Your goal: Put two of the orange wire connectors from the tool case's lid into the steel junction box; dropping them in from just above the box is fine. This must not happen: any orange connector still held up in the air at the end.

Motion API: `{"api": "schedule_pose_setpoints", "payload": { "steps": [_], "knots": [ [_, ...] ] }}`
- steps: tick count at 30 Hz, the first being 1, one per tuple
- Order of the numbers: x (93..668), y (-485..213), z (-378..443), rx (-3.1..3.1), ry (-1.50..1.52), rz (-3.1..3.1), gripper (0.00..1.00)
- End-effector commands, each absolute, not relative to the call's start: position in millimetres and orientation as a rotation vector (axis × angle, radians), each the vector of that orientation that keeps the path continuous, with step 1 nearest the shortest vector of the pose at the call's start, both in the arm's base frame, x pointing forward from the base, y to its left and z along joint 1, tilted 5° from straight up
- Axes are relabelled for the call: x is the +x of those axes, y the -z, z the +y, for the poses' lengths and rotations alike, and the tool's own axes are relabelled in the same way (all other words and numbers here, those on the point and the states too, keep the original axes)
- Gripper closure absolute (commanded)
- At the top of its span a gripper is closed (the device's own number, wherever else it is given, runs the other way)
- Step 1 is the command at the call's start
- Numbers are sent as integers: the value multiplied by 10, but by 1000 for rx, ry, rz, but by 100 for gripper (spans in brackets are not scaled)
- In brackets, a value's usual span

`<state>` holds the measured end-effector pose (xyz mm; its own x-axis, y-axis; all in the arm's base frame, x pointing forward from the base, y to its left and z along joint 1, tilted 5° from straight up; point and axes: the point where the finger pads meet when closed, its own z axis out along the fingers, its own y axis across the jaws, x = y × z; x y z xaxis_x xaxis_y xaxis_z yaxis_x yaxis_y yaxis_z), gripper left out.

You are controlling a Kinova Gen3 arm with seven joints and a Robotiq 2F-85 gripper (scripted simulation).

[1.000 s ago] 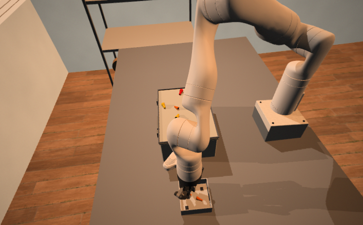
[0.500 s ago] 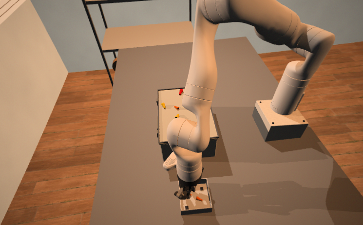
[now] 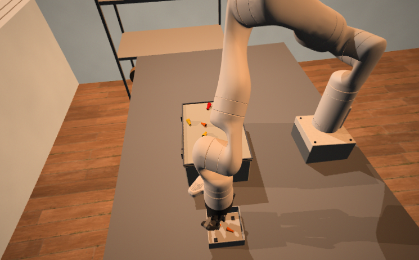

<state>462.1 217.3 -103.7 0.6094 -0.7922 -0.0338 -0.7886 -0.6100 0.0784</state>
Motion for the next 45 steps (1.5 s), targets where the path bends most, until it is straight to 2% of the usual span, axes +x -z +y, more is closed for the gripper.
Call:
{"api": "schedule_pose_setpoints", "payload": {
  "steps": [1,9,20,31,45],
  "knots": [
    [4632,1008,2177,2770,98,-1362,67],
    [4650,784,2182,2770,98,-1362,67],
    [4723,-124,2200,2770,98,-1362,67],
    [4771,-724,2212,2770,98,-1362,67],
    [4782,-864,2215,2770,98,-1362,67]
  ]
}}
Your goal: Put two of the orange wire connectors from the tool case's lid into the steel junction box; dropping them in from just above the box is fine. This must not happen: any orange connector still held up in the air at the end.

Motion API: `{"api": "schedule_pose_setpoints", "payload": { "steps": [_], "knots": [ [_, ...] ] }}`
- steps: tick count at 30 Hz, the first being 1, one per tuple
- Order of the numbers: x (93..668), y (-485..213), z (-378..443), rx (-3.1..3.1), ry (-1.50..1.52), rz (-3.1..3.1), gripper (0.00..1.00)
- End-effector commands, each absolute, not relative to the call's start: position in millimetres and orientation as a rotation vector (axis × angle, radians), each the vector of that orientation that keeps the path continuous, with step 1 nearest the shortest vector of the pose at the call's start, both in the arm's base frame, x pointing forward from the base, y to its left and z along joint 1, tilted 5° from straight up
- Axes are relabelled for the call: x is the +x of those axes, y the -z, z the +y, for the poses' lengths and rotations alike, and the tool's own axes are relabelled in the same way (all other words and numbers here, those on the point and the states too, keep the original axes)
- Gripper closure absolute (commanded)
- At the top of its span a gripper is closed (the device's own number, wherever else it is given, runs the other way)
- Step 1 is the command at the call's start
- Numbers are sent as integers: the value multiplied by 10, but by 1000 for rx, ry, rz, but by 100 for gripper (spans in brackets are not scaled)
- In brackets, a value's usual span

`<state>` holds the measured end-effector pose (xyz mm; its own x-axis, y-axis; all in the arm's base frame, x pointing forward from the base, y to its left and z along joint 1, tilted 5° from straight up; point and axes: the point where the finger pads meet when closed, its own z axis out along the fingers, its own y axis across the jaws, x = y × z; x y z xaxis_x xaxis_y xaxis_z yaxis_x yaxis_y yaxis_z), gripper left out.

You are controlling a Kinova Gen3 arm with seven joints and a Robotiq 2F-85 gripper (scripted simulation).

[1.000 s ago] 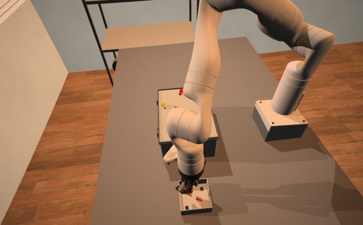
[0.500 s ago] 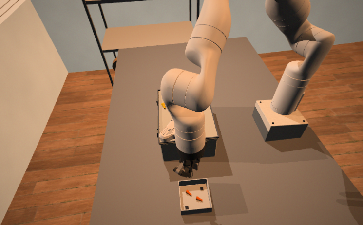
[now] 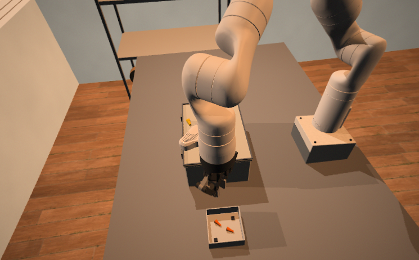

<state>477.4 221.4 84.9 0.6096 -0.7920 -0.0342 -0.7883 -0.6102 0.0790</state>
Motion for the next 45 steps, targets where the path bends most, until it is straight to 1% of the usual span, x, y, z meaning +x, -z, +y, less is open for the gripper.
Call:
{"api": "schedule_pose_setpoints", "payload": {
  "steps": [1,15,22,45],
  "knots": [
    [4782,-864,2215,2770,98,-1362,67],
    [4783,-868,2215,2770,98,-1362,67],
    [4806,-1160,2221,2770,98,-1362,67],
    [4807,-1163,2221,2770,98,-1362,67]
  ]
}}
